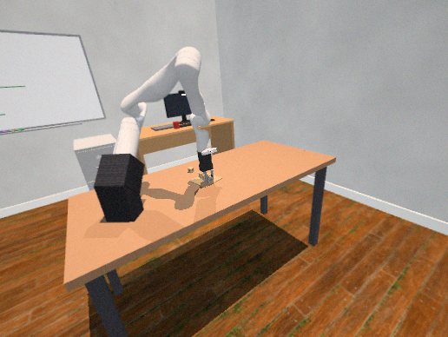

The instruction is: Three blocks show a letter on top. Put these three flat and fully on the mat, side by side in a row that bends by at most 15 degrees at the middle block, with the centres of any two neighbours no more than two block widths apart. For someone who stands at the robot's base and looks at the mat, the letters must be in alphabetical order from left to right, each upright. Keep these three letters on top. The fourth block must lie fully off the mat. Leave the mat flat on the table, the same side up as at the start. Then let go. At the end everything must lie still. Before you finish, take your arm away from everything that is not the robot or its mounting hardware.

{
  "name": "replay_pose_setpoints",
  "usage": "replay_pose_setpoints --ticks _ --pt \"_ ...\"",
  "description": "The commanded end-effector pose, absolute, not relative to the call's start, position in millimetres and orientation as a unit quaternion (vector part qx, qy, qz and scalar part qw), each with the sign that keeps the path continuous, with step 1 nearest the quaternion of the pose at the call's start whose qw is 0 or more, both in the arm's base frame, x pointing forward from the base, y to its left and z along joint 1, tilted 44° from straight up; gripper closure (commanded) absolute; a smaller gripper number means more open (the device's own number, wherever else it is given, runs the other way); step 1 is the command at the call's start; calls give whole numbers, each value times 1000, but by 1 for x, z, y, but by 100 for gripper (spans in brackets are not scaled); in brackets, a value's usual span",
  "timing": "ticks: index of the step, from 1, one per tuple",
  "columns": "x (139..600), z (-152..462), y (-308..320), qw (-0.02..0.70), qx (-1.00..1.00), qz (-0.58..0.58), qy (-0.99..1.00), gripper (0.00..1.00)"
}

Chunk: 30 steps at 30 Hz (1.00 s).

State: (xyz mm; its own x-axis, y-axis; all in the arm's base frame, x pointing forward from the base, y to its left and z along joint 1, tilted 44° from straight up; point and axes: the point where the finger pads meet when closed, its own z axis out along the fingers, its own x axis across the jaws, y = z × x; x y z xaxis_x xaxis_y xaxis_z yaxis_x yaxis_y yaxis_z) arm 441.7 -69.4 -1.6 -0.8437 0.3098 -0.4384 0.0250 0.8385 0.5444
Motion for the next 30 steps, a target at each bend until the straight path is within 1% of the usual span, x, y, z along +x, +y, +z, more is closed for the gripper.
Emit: replay_pose_setpoints --ticks 1,4,5,7,8,10,11,23,30 --pt "444 -3 -72 264 97 268 921 31" --pt "444 -3 -72 264 97 268 921 31" --pt "444 -3 -72 264 97 268 921 25" --pt "444 -3 -72 264 97 268 921 25" --pt "444 -3 -72 264 97 268 921 19" --pt "444 -3 -72 264 97 268 921 19" --pt "444 -3 -72 264 97 268 921 13" --pt "443 -3 -71 264 97 268 921 13" --pt "434 4 -72 261 95 272 922 13"
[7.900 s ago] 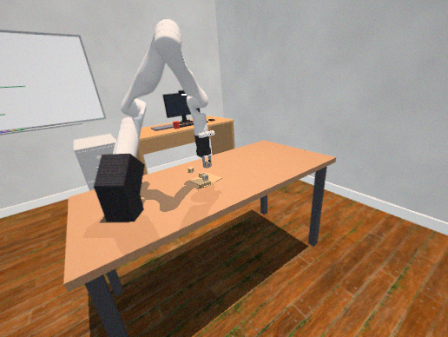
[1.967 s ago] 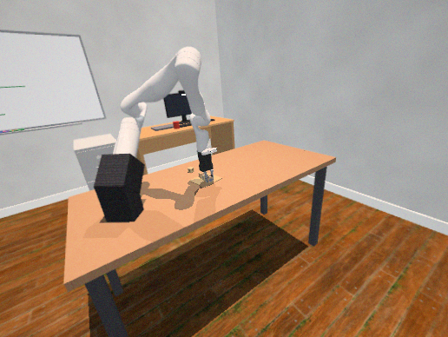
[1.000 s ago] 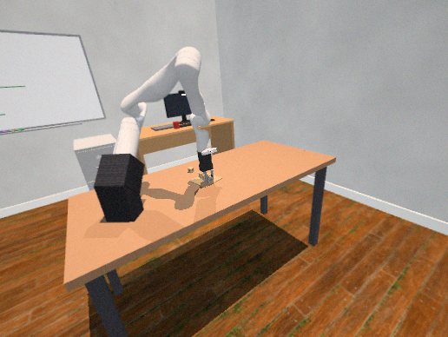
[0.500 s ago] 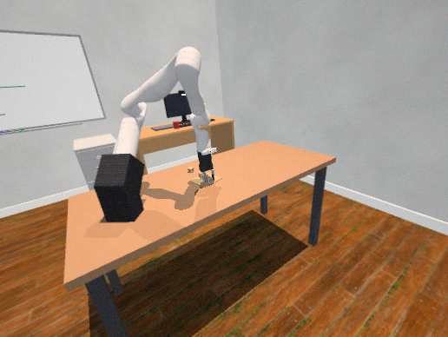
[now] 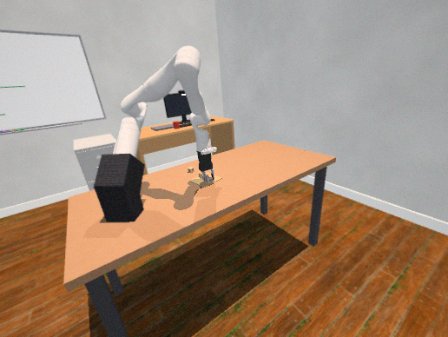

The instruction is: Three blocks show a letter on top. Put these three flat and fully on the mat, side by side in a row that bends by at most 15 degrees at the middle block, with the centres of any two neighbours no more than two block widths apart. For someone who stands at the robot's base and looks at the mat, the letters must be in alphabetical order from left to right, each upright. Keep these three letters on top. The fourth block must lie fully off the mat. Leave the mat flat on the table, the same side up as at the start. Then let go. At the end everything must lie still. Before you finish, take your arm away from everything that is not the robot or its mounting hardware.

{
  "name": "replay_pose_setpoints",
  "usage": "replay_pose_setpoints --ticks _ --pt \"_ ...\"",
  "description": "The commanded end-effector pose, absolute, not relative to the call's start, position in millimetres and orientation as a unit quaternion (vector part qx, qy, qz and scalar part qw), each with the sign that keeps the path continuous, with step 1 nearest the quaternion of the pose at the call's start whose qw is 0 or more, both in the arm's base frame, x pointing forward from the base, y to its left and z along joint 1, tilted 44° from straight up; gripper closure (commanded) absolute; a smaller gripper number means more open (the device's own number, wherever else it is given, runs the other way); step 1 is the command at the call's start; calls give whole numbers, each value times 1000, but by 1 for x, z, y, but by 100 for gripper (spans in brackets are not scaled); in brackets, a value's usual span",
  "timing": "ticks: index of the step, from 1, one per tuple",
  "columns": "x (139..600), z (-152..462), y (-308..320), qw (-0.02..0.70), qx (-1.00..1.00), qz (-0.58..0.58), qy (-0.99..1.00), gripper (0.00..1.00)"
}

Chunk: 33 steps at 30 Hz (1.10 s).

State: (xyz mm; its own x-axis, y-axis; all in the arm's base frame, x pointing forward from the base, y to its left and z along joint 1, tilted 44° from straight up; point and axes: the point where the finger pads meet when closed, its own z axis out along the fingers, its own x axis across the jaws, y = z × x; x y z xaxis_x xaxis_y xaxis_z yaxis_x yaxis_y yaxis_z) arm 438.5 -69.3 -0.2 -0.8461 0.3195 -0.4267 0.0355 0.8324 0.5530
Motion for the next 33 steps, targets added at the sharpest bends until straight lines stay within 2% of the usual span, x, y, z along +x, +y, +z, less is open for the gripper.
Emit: replay_pose_setpoints --ticks 1,20,31,32,33 --pt "433 7 -74 261 95 272 922 13" --pt "397 55 -105 261 95 272 921 13" --pt "394 61 -111 263 98 269 921 13" --pt "394 61 -111 264 97 269 921 0" --pt "394 61 -111 263 97 269 921 0"
